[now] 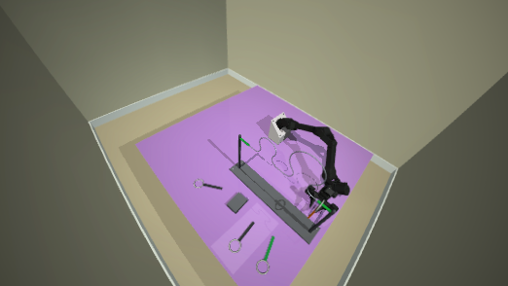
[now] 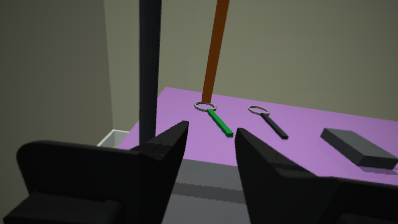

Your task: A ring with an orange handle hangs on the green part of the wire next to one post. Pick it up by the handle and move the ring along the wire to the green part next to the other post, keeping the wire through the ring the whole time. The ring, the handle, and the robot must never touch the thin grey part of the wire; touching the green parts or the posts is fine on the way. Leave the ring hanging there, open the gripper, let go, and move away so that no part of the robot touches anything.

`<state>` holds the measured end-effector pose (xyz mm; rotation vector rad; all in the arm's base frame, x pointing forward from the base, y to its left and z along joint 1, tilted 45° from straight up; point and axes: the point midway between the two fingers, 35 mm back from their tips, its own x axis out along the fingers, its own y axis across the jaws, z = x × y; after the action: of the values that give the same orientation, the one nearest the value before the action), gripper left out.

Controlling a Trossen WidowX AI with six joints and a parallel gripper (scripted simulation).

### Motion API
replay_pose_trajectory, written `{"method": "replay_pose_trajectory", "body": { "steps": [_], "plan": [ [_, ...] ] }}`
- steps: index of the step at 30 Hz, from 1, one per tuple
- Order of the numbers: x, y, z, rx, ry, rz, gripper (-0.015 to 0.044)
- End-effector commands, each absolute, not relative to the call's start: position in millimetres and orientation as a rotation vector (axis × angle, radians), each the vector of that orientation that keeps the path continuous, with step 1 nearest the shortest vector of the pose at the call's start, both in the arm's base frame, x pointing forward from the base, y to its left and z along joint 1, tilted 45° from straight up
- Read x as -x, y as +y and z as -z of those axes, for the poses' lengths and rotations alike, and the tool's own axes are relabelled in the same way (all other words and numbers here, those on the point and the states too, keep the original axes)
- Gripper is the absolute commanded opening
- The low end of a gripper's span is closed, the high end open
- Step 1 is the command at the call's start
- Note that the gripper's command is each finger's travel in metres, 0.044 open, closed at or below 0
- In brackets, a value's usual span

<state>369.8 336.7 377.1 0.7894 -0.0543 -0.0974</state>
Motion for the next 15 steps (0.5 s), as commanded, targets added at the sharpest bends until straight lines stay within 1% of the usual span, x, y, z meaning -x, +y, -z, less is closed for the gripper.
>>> {"method": "replay_pose_trajectory", "body": {
  "steps": [1,15],
  "plan": [
    [-376,324,-393,-0.812,-0.064,0.091,0.0160],
    [-392,324,-395,-0.811,-0.065,0.091,0.0160]
  ]
}}
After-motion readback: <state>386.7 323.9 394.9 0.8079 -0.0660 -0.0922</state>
